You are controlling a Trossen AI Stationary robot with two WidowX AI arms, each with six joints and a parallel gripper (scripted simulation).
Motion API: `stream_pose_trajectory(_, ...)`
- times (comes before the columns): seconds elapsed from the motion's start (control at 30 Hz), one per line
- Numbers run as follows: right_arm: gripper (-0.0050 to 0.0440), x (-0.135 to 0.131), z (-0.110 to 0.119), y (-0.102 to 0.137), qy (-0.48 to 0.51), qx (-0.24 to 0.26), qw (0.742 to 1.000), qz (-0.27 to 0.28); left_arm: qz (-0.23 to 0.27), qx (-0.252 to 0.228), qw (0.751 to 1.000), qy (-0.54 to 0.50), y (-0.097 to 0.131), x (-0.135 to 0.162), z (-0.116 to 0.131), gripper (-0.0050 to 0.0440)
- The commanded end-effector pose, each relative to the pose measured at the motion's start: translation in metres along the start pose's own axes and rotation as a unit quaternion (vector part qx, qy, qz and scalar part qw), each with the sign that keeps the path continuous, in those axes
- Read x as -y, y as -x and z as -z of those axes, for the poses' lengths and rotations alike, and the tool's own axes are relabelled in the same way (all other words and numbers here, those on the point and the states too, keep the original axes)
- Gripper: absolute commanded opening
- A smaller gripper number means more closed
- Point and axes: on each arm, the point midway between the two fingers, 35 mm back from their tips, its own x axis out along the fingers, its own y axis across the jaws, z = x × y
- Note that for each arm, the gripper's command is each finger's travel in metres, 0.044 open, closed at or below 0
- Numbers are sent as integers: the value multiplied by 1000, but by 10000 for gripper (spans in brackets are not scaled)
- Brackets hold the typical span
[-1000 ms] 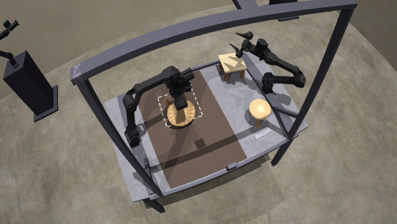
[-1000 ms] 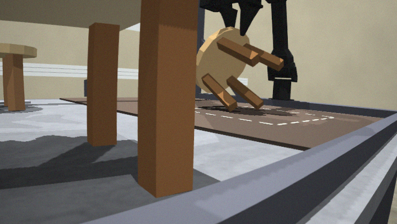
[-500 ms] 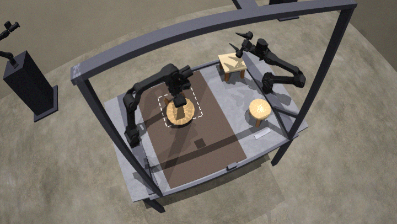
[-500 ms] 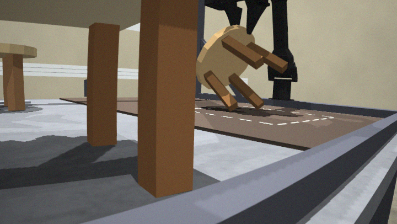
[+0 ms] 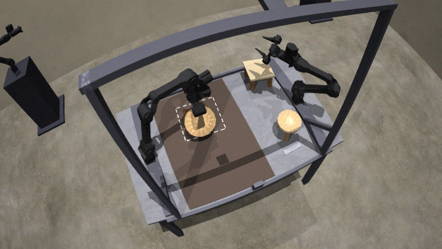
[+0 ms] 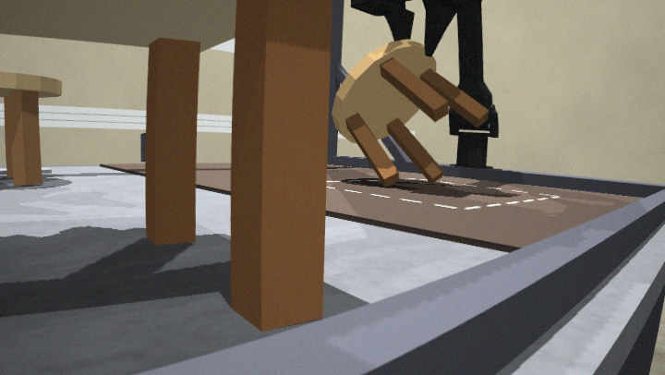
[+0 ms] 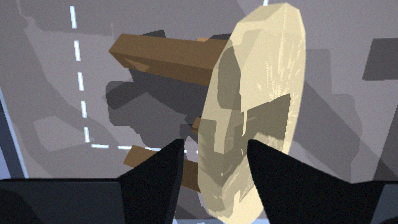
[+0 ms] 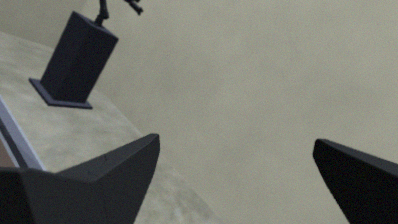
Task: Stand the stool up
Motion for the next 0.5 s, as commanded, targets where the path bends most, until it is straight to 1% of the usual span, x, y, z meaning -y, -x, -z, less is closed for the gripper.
stream_pose_trajectory(0.0, 400, 4, -6, 1, -1, 8, 1000, 4, -7, 13, 1000, 4, 8, -15, -2, 182)
stream_pose_trajectory(0.23, 400, 4, -6, 1, -1, 8, 1000, 4, -6, 14, 1000, 4, 8, -16, -1, 182)
stream_pose_trajectory(0.27, 400, 4, -6, 1, -1, 8, 1000, 4, -6, 15, 1000, 3, 9, -16, -1, 208)
stream_pose_trajectory(0.47, 400, 4, -6, 1, -1, 8, 1000, 4, -7, 15, 1000, 4, 5, -28, -2, 208)
